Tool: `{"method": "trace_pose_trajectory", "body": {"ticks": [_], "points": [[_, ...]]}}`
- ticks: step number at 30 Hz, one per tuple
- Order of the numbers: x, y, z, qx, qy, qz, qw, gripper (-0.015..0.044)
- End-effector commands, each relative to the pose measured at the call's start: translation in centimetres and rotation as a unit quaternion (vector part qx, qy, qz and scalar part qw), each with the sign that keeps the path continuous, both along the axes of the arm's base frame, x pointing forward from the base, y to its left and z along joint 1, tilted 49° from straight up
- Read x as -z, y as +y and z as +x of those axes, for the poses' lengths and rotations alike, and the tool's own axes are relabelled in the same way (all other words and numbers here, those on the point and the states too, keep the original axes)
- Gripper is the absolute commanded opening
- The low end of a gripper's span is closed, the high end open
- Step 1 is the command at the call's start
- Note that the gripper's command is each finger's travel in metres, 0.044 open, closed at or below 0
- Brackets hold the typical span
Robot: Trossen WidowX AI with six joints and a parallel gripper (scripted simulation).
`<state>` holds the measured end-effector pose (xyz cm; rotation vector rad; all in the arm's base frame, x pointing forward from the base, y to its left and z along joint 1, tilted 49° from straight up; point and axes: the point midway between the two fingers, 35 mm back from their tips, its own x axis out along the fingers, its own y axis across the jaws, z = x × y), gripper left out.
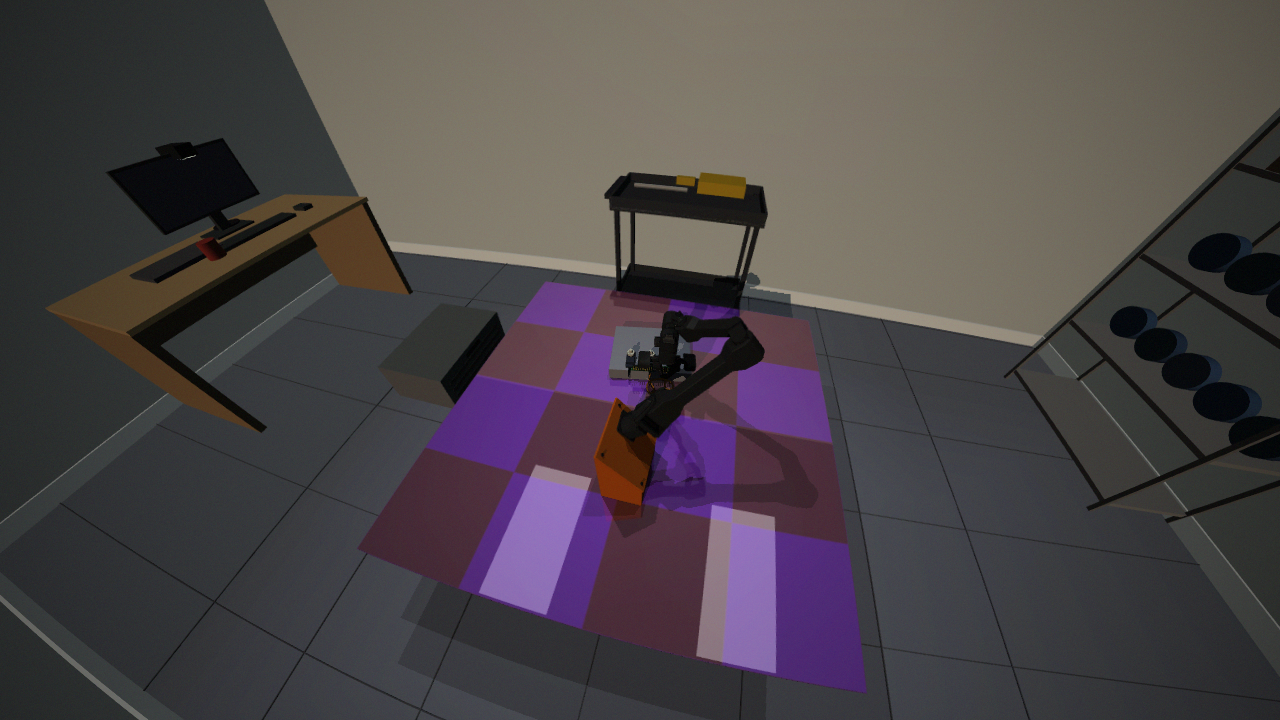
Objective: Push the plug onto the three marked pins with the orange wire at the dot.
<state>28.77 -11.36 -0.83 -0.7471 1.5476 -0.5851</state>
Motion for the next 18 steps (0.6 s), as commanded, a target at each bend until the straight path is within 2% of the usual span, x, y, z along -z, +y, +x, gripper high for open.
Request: {"method": "trace_pose_trajectory", "body": {"ticks": [1, 18], "points": [[0.10, 0.16, 0.57, 0.000, 0.000, -0.001, 1.000, 0.0000], [0.10, -0.32, 0.98, 0.000, 0.000, -0.002, 1.000, 0.0000]]}}
